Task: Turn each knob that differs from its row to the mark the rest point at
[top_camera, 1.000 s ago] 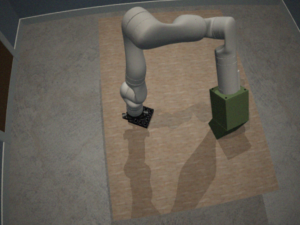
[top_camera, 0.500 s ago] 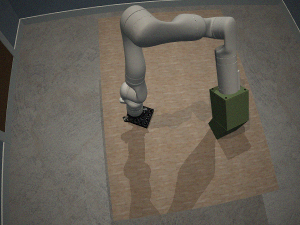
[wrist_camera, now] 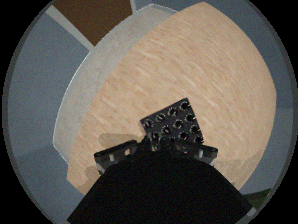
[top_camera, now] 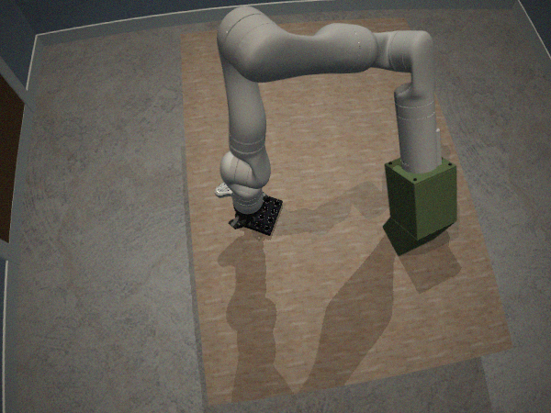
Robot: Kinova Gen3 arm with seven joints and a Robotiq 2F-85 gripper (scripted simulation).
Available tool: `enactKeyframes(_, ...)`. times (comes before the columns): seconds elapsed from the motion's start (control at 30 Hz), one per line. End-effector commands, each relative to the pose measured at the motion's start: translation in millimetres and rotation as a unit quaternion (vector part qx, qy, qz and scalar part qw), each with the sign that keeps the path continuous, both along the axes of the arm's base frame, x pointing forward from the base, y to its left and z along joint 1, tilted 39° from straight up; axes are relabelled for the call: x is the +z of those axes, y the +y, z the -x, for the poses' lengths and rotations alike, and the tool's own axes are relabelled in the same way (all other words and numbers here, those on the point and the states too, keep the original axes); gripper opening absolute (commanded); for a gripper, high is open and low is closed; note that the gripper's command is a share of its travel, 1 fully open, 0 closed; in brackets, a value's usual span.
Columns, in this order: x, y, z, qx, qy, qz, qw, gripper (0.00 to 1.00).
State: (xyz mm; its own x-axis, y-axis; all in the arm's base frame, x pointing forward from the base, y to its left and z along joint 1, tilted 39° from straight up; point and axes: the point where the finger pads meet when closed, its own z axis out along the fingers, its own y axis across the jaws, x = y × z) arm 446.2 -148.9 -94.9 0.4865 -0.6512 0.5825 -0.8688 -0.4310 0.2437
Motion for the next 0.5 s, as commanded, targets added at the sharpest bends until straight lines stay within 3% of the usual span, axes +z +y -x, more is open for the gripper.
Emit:
enactKeyframes(0.0,0.2,-0.2,-0.7,0.001,0.001,-0.001,1.000,0.08)
enactKeyframes(0.47,0.2,-0.2,-0.7,0.051,0.041,0.005,0.998,0.08)
